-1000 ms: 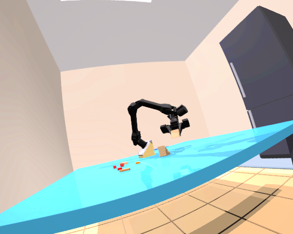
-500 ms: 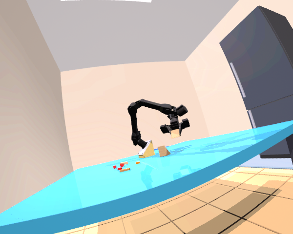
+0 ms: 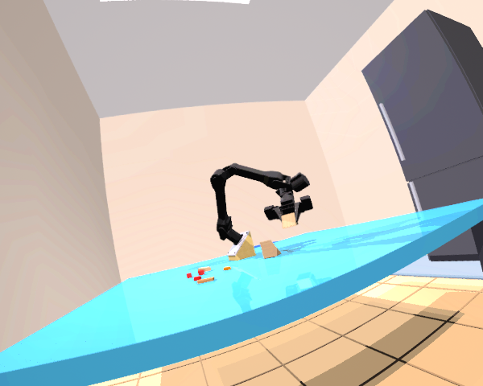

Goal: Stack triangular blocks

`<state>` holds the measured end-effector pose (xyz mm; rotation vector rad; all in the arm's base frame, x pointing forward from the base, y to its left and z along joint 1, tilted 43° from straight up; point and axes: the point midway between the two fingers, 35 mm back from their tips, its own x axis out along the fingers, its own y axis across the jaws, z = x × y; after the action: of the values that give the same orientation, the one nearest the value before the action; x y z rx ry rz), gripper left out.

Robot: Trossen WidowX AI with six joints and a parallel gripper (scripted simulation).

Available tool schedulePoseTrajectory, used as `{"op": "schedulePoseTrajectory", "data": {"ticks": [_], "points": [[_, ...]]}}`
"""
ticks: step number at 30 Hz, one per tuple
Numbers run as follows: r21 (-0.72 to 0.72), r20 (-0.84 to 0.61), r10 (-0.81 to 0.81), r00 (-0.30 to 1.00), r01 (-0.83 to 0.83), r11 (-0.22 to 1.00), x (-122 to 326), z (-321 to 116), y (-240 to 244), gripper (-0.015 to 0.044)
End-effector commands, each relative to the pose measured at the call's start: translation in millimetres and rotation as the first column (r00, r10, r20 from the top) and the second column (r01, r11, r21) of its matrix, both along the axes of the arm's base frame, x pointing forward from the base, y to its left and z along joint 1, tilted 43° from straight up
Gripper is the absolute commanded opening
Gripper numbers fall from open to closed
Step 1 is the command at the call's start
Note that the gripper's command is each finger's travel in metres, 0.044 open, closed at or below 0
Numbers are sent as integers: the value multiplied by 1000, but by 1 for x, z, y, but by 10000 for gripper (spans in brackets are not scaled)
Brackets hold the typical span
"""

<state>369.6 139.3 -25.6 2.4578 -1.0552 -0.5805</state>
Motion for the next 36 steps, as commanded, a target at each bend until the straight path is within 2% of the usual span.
{"op": "schedulePoseTrajectory", "data": {"ticks": [1,12,23,36], "points": [[4,16,2,1000,-2,1000,2,4,2,0],[16,13,-7,1000,7,1000,0,0,0,0],[285,203,-159,966,97,954,6,-2,0,0],[578,358,-411,839,146,803,12,-3,-1,0]]}}
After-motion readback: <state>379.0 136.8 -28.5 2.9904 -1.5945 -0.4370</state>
